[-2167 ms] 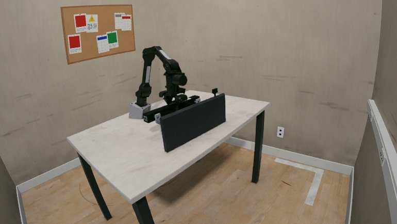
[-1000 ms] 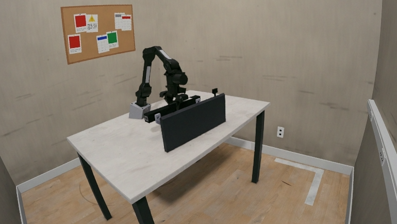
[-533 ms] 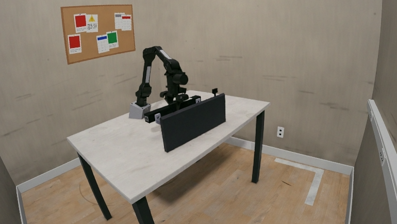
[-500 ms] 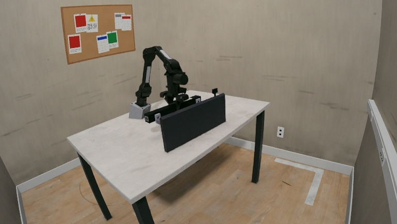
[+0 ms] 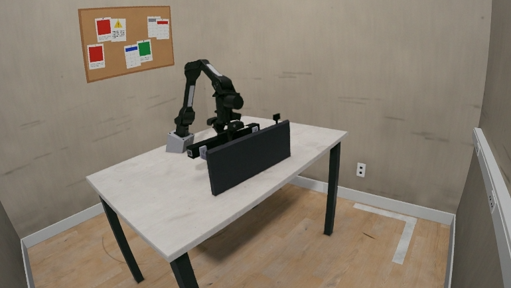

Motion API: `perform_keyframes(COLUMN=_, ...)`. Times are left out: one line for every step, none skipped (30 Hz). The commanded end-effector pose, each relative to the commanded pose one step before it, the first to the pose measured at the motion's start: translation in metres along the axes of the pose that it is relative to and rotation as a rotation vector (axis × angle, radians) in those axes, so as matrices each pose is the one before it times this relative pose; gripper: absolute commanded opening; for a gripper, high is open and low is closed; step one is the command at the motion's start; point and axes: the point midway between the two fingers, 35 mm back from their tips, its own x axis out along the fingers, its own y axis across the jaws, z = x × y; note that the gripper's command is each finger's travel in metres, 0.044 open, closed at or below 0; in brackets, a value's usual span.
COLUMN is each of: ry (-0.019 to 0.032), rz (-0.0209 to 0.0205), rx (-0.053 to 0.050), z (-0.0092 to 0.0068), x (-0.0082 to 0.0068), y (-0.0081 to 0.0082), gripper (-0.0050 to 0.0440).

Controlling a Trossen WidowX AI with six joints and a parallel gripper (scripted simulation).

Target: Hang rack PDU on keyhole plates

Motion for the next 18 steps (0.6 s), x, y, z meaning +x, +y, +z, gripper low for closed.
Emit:
perform_keyframes(ry=0.00302, rz=-0.04689, rx=-0.0043, z=0.00156, x=-0.01288, y=-0.01122, gripper=-0.005)
perform_keyframes(ry=0.00002, rz=-0.0002, rx=0.0, z=0.0, x=-0.00001, y=-0.00046, gripper=-0.005)
perform_keyframes(ry=0.00001, rz=-0.00012, rx=0.0, z=0.0, x=0.0, y=-0.00045, gripper=-0.005)
perform_keyframes(ry=0.00003, rz=-0.00003, rx=0.0, z=0.0, x=0.00001, y=-0.00046, gripper=-0.005)
perform_keyframes(ry=0.00003, rz=0.00005, rx=0.0, z=-0.00001, x=0.00002, y=-0.00048, gripper=-0.005)
perform_keyframes(ry=0.00002, rz=0.0001, rx=0.0, z=-0.00001, x=0.00002, y=-0.00048, gripper=-0.005)
perform_keyframes(ry=0.00003, rz=0.00012, rx=0.0, z=-0.00001, x=0.00002, y=-0.00048, gripper=-0.005)
perform_keyframes(ry=0.00003, rz=0.00012, rx=0.0, z=-0.00001, x=0.00002, y=-0.00047, gripper=-0.005)
perform_keyframes(ry=0.00002, rz=0.0001, rx=0.0, z=0.0, x=0.00001, y=-0.00047, gripper=-0.005)
perform_keyframes(ry=0.0, rz=0.0, rx=0.0, z=0.0, x=0.0, y=0.0, gripper=-0.005)
perform_keyframes(ry=0.0, rz=0.0, rx=0.0, z=0.0, x=0.0, y=0.0, gripper=-0.005)
perform_keyframes(ry=0.0, rz=0.00008, rx=0.0, z=0.0, x=-0.00001, y=-0.00047, gripper=-0.005)
perform_keyframes(ry=-0.00001, rz=0.00002, rx=0.0, z=0.0, x=-0.00001, y=-0.0005, gripper=-0.005)
perform_keyframes(ry=-0.00043, rz=0.00297, rx=0.0, z=-0.00008, x=0.00079, y=0.00117, gripper=-0.005)
perform_keyframes(ry=-0.00043, rz=0.00297, rx=0.0, z=-0.00007, x=0.00079, y=0.00117, gripper=-0.005)
perform_keyframes(ry=-0.00043, rz=0.00297, rx=0.0, z=-0.00007, x=0.00079, y=0.00117, gripper=-0.005)
perform_keyframes(ry=-0.00043, rz=0.00297, rx=0.0, z=-0.00007, x=0.00079, y=0.00117, gripper=-0.005)
perform_keyframes(ry=-0.00043, rz=0.00297, rx=0.0, z=-0.00007, x=0.00079, y=0.00117, gripper=-0.005)
